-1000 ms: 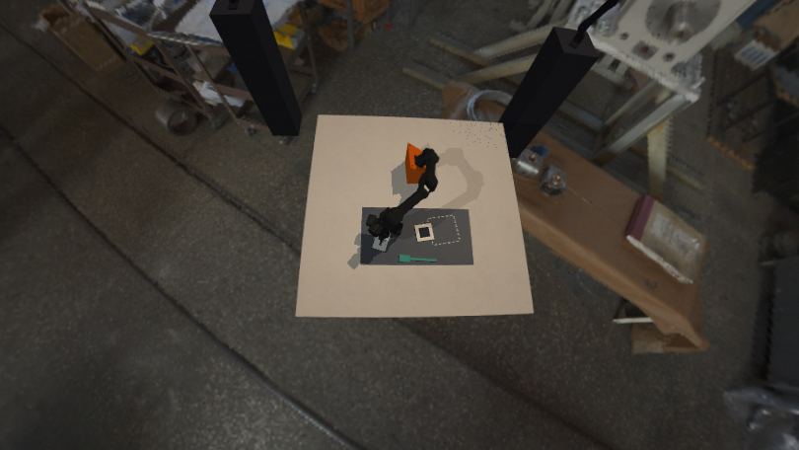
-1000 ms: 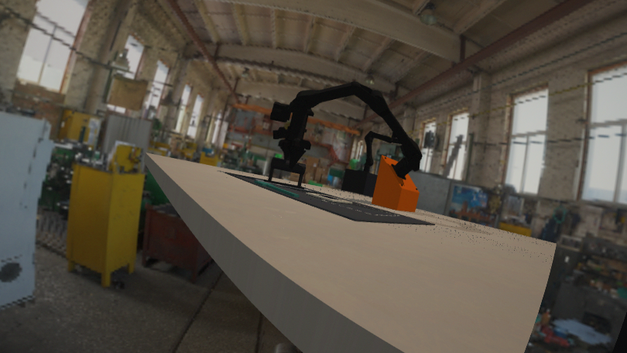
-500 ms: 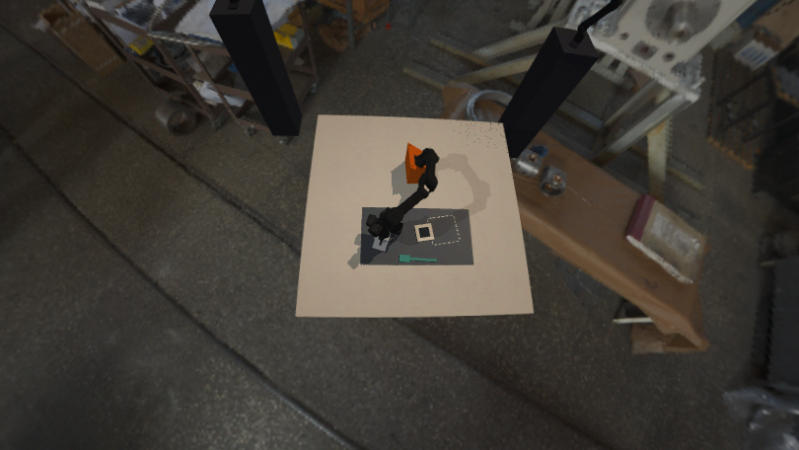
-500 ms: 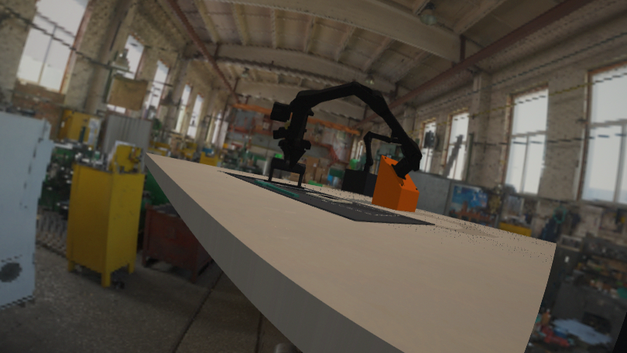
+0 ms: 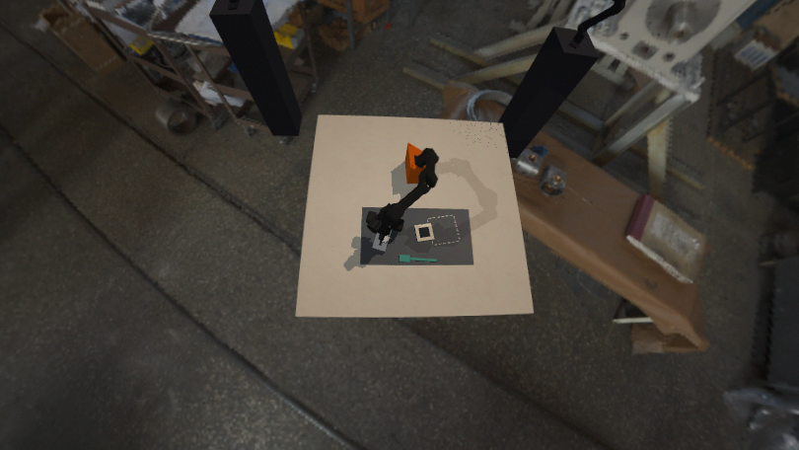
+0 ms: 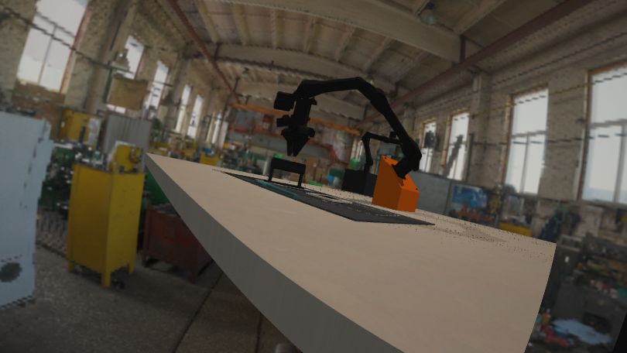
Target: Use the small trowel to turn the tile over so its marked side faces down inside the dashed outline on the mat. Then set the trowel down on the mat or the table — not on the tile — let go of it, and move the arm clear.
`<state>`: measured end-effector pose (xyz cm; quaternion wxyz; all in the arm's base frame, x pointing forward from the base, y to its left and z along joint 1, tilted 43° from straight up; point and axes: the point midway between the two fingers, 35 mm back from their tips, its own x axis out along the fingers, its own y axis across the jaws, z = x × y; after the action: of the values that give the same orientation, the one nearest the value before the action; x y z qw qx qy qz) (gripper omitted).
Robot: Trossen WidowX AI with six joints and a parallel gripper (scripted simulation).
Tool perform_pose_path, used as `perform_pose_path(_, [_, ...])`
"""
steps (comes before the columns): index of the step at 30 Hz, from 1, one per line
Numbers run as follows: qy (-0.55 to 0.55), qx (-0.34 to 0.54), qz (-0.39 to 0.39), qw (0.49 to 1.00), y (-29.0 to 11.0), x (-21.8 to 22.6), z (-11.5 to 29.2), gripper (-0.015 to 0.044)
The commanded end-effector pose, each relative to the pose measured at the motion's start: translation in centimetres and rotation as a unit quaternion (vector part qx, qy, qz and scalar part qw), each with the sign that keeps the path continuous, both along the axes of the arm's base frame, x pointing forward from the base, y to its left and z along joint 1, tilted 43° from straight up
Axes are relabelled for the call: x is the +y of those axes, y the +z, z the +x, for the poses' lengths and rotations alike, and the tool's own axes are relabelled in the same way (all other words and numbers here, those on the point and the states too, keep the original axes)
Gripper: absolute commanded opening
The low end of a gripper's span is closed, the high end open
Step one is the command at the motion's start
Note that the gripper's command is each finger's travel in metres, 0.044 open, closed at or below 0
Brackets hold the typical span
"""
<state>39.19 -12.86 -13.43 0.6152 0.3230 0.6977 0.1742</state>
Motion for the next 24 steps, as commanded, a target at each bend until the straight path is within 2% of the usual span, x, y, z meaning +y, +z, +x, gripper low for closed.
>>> perform_pose_path(1, [-0.001, 0.001, -0.002, 1.000, -0.3, 0.1, 0.0, 0.0270])
perform_pose_path(24, [-0.016, 0.014, -0.002, 1.000, -3.1, 2.5, 0.1, 0.0270])
